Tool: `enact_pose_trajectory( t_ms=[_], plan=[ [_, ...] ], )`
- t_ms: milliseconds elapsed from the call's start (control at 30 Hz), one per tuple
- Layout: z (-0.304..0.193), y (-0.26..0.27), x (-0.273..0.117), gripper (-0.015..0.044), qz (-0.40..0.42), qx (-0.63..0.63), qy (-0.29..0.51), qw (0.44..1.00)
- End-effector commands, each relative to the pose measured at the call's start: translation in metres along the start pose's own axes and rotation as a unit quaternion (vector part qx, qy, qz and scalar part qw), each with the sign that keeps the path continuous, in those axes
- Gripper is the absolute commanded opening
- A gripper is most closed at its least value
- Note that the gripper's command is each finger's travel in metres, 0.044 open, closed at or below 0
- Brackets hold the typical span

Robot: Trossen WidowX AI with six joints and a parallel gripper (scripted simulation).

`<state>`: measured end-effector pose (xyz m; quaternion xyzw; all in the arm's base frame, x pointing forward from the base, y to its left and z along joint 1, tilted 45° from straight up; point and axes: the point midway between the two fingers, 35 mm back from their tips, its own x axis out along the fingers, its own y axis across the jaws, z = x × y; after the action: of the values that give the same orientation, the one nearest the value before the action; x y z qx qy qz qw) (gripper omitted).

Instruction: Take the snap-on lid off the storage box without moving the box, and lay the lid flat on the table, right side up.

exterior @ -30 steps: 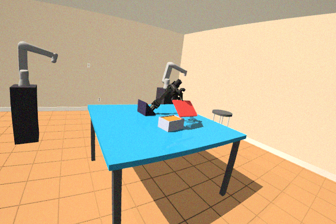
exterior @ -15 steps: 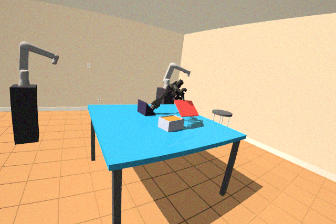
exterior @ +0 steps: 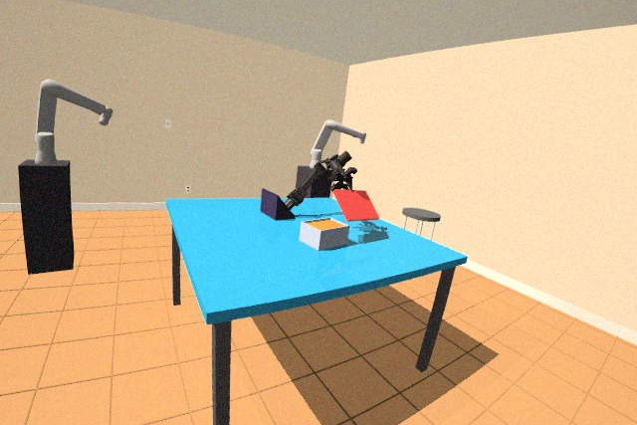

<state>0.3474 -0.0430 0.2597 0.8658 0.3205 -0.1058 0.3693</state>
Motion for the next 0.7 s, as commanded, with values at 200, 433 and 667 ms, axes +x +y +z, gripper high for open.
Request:
enact_pose_trajectory(
  t_ms=[200, 433, 667],
  plan=[
    [-0.022, 0.002, -0.005, 0.0000, 0.008, -0.002, -0.002, 1.000],
    [-0.036, 0.001, -0.006, 0.0000, 0.008, -0.002, -0.002, 1.000],
    [-0.050, 0.000, -0.008, 0.0000, 0.008, -0.002, -0.002, 1.000]
  ],
)
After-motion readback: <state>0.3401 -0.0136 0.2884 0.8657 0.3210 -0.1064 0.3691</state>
